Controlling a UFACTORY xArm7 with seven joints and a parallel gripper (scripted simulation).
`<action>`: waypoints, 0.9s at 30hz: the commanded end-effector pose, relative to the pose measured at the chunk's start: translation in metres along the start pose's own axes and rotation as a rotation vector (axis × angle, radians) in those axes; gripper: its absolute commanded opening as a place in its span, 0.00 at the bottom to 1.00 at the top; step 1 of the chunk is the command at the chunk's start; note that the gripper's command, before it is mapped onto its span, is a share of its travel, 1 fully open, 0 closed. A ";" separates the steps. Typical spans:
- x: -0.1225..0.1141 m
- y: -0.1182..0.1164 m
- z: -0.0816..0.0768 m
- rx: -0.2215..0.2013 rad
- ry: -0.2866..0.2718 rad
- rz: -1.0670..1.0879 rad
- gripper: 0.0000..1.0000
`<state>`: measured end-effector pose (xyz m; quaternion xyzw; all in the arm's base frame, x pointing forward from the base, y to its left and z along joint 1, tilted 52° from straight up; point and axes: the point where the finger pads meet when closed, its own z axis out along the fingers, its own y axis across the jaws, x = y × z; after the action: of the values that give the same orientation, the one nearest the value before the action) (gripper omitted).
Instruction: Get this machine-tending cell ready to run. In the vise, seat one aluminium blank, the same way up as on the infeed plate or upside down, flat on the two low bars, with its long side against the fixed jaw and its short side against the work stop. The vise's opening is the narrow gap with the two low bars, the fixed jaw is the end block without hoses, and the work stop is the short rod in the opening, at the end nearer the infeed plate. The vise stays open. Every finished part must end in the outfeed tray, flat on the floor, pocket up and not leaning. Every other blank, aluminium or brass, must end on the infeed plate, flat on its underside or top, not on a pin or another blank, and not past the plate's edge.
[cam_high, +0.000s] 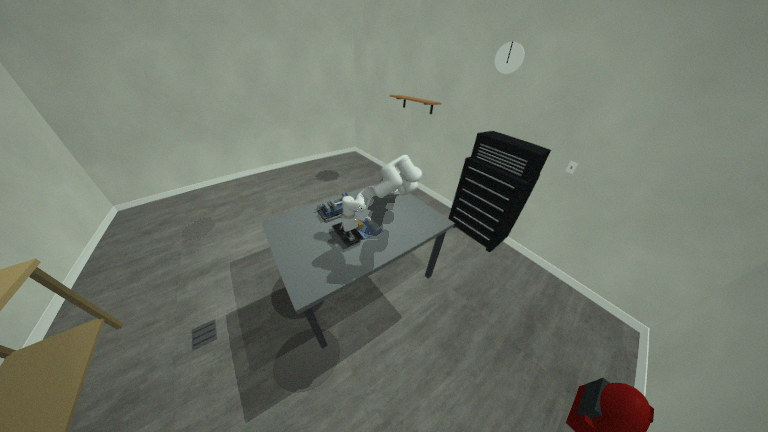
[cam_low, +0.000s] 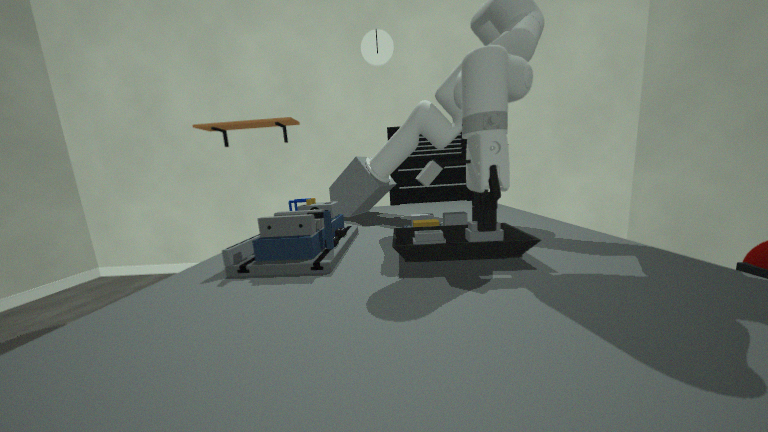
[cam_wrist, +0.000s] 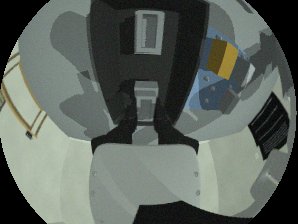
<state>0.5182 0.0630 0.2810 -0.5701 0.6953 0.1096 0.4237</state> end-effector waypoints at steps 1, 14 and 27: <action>0.000 -0.002 -0.001 0.005 0.001 0.000 0.00; 0.000 -0.002 0.003 0.005 0.001 0.000 0.00; 0.000 -0.002 0.009 0.005 0.001 0.000 0.00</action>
<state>0.5230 0.0693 0.2748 -0.5701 0.6953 0.1098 0.4236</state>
